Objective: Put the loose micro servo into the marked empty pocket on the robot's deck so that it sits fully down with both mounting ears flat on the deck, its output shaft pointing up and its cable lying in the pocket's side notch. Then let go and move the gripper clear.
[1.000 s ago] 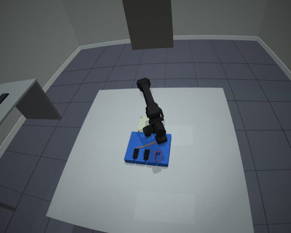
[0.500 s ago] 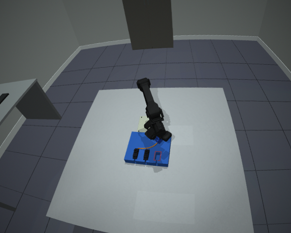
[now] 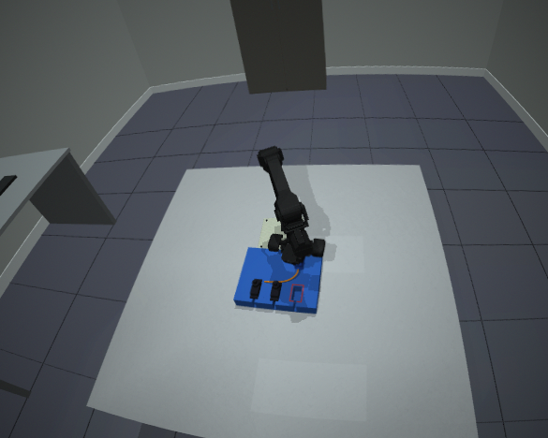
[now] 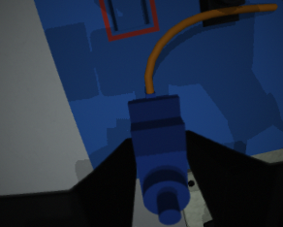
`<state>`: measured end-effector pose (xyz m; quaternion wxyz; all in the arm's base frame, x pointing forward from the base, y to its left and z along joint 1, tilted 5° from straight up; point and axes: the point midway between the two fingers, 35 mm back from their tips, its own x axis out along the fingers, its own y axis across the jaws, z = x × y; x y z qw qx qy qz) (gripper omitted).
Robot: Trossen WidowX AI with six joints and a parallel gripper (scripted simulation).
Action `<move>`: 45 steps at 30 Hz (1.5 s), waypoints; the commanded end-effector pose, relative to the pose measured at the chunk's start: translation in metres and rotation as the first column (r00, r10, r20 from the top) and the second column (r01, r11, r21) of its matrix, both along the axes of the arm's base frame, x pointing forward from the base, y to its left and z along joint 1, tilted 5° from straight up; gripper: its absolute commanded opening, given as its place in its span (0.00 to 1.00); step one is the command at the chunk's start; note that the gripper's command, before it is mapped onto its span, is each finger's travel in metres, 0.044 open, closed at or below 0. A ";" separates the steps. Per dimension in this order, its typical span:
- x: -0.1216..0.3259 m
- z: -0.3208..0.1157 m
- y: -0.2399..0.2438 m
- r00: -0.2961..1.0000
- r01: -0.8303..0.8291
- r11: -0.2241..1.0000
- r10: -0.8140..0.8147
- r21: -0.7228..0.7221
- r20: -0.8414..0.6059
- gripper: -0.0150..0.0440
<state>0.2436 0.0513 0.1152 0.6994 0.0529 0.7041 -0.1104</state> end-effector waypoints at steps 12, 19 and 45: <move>0.024 0.003 -0.002 0.998 -0.069 0.998 0.068 0.006 0.007 0.25; 0.053 0.004 -0.007 0.998 -0.069 0.998 0.068 0.006 0.010 0.25; 0.111 -0.001 -0.017 0.998 -0.069 0.998 0.068 0.004 0.015 0.25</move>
